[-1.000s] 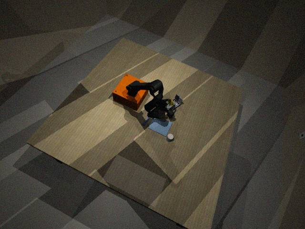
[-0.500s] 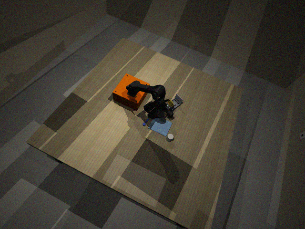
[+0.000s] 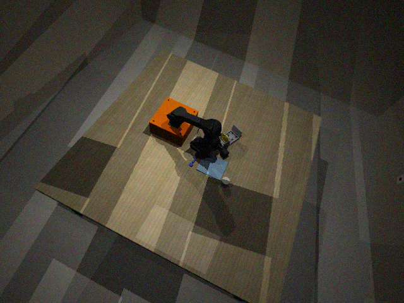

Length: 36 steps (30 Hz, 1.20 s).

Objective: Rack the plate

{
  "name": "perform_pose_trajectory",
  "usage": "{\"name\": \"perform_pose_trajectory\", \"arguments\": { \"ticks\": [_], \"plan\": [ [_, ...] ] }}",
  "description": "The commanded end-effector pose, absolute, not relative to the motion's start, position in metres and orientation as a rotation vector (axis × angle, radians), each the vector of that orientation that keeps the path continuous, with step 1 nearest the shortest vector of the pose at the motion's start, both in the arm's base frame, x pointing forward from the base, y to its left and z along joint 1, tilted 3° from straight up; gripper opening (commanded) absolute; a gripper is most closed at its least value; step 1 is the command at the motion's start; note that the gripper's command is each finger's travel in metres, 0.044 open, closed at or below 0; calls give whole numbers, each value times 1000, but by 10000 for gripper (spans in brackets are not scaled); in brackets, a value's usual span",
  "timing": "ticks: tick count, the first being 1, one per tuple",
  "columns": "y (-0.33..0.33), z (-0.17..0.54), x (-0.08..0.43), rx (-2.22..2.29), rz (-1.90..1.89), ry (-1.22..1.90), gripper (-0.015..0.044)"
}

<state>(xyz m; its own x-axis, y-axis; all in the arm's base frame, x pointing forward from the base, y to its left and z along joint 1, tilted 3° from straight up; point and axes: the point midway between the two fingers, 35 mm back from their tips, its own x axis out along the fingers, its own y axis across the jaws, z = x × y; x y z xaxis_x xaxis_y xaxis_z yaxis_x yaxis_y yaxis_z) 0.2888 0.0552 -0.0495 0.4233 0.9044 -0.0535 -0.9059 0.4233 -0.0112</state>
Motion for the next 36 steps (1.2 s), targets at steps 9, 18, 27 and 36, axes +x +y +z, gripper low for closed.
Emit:
{"name": "perform_pose_trajectory", "arguments": {
  "ticks": [9,18,27,36],
  "plan": [
    [55,-48,289,-40,1133,41,0],
    [55,-48,289,-44,1133,39,236],
    [55,-48,289,-44,1133,39,400],
    [55,-34,293,-47,1133,36,400]
  ]
}}
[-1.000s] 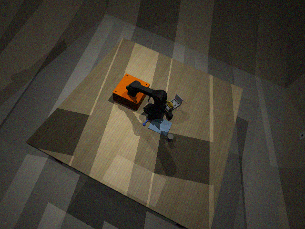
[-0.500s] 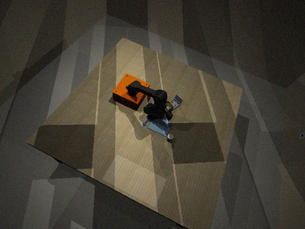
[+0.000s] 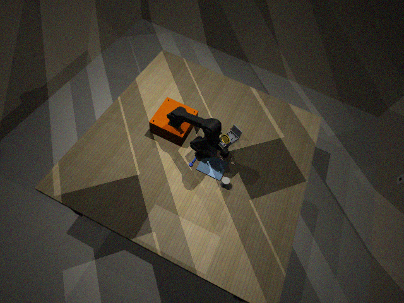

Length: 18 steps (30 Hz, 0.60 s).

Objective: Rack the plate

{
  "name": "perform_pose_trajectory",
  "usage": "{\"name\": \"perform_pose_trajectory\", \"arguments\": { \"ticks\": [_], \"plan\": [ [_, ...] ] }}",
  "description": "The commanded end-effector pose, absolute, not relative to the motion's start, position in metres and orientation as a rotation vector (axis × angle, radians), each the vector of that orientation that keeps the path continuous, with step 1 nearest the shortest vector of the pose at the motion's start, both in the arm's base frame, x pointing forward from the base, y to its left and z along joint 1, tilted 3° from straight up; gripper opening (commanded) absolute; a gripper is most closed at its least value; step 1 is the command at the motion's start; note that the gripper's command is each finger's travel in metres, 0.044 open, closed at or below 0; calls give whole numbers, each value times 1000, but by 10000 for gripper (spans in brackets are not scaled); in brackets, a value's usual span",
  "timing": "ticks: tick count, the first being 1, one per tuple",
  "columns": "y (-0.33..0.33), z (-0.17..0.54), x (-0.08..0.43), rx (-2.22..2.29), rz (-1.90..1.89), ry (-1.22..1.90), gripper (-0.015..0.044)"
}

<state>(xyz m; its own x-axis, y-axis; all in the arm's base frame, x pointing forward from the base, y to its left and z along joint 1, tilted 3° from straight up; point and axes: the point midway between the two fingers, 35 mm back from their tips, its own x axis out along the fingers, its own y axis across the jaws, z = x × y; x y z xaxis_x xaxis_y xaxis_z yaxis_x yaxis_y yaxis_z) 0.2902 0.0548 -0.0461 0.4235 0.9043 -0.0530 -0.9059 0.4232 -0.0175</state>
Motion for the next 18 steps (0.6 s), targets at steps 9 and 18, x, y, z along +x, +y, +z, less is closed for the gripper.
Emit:
{"name": "perform_pose_trajectory", "arguments": {
  "ticks": [9,18],
  "plan": [
    [57,46,297,-63,1134,18,400],
    [57,66,301,-57,1121,30,400]
  ]
}}
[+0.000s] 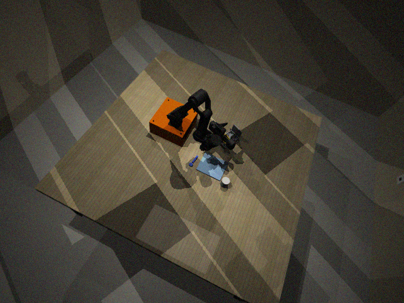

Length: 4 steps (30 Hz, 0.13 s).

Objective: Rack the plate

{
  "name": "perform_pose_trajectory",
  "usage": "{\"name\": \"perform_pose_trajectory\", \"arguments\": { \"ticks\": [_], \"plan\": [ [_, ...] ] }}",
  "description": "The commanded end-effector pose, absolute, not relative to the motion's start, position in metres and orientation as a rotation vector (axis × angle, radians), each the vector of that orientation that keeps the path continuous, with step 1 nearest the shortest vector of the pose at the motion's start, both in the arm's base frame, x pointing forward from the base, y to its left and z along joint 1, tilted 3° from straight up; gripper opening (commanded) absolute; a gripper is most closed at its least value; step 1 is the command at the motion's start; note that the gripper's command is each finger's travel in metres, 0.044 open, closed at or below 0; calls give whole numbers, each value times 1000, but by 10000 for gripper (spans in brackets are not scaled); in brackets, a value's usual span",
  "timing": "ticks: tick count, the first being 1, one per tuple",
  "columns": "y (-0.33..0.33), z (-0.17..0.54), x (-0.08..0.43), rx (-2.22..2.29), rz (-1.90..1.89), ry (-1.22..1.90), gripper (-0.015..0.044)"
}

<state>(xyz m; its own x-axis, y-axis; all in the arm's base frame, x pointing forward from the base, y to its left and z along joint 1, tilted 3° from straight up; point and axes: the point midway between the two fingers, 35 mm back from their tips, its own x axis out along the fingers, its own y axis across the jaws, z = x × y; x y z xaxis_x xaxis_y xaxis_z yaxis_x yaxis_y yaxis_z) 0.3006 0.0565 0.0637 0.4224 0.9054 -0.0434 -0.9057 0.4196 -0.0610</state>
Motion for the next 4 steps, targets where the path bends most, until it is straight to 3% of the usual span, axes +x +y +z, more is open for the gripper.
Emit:
{"name": "perform_pose_trajectory", "arguments": {
  "ticks": [1,4],
  "plan": [
    [55,66,306,-45,1104,50,400],
    [50,65,322,-4,1042,125,400]
  ]
}}
